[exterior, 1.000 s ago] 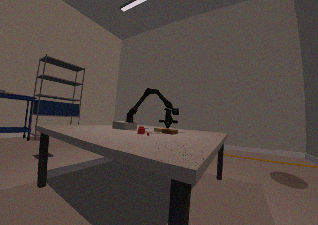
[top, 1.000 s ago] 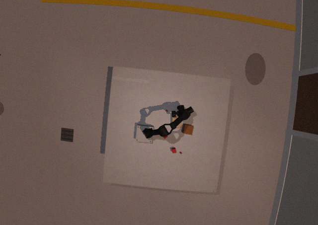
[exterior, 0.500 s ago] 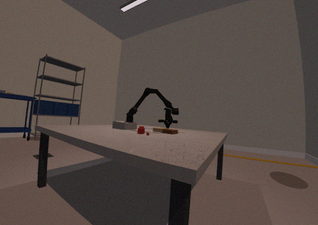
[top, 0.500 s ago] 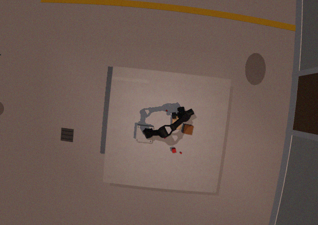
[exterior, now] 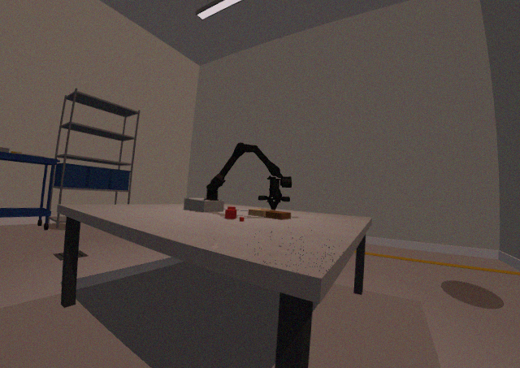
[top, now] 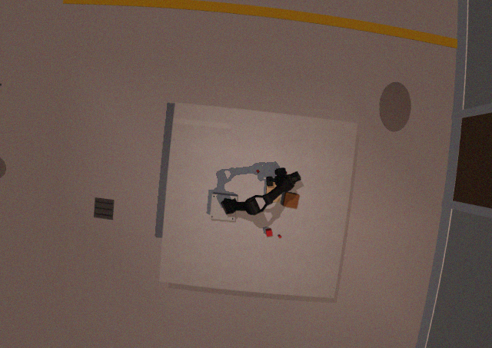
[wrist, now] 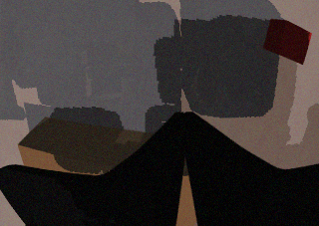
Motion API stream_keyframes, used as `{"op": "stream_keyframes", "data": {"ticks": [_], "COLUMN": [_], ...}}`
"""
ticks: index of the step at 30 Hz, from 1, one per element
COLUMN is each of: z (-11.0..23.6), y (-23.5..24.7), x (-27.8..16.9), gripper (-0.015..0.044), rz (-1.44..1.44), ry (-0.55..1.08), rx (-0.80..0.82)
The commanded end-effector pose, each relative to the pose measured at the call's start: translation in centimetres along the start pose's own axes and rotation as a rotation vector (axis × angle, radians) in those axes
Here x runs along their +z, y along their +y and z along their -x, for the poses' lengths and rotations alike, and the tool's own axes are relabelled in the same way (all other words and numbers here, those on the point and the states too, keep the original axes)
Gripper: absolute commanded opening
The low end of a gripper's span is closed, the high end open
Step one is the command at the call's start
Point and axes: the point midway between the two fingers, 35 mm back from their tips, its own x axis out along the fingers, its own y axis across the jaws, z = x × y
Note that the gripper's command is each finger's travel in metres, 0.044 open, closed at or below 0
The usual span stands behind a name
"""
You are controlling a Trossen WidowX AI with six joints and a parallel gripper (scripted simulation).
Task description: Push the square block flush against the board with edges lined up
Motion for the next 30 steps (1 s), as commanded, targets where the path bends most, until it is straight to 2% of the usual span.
{"op": "stream_keyframes", "data": {"ticks": [1, 17, 30], "z": [-0.3, -0.3, -0.3], "y": [0.3, 0.3, 0.1], "x": [-1.0, -2.8, -1.1], "gripper": [0.0, 0.0, 0.0], "rz": [-0.004, -0.004, -0.004], "ry": [0.013, 0.015, 0.014], "rx": [0.011, 0.011, 0.01]}}
